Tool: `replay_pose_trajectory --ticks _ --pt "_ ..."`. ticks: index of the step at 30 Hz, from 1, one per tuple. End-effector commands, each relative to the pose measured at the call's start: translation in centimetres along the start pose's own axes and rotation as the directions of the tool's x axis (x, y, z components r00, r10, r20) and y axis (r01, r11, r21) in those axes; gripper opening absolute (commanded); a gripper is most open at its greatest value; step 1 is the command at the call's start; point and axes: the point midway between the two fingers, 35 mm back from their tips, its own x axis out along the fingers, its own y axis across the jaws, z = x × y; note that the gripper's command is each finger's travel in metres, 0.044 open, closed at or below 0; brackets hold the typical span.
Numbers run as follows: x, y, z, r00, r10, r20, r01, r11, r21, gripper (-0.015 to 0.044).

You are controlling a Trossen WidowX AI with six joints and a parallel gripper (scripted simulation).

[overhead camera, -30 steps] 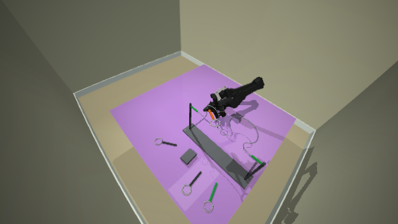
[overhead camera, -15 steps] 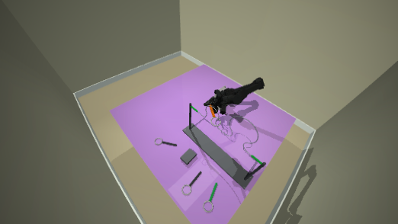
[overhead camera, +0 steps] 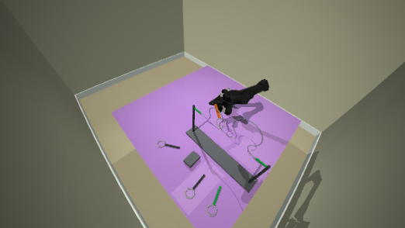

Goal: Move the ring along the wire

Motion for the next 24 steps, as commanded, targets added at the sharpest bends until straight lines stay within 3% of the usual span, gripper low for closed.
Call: replay_pose_trajectory --ticks 1,24 --pt "-0.1 -0.6 -0.1 1.000 -0.011 -0.009 0.011 1.000 -0.009 -0.0150" --pt "-0.1 0.6 0.2 0.991 0.129 0.041 -0.135 0.960 0.246 -0.0150"
